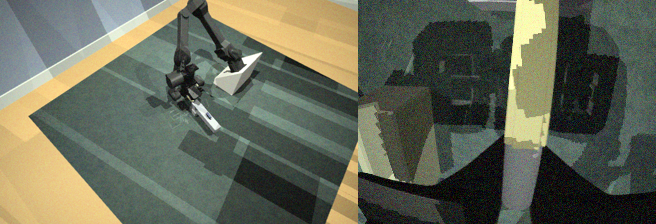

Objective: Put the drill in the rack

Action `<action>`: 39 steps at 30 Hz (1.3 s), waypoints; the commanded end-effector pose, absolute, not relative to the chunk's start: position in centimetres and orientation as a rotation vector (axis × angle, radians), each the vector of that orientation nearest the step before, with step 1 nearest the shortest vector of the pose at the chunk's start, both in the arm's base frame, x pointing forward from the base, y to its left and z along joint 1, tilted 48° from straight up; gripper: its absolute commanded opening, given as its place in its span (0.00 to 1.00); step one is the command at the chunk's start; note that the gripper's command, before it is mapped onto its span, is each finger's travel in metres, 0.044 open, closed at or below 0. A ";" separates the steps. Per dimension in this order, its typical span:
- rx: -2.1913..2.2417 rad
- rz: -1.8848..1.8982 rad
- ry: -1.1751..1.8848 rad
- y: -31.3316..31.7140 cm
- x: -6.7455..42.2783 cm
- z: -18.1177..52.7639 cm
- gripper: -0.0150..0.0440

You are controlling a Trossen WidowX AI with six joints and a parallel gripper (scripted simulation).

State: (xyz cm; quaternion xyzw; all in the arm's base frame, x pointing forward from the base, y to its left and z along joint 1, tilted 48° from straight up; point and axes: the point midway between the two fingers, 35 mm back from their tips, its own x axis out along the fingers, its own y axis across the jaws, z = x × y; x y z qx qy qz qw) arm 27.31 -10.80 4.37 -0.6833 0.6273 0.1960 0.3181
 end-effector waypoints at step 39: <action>-1.800 0.517 1.645 -10.1 27.6 3.2 1.00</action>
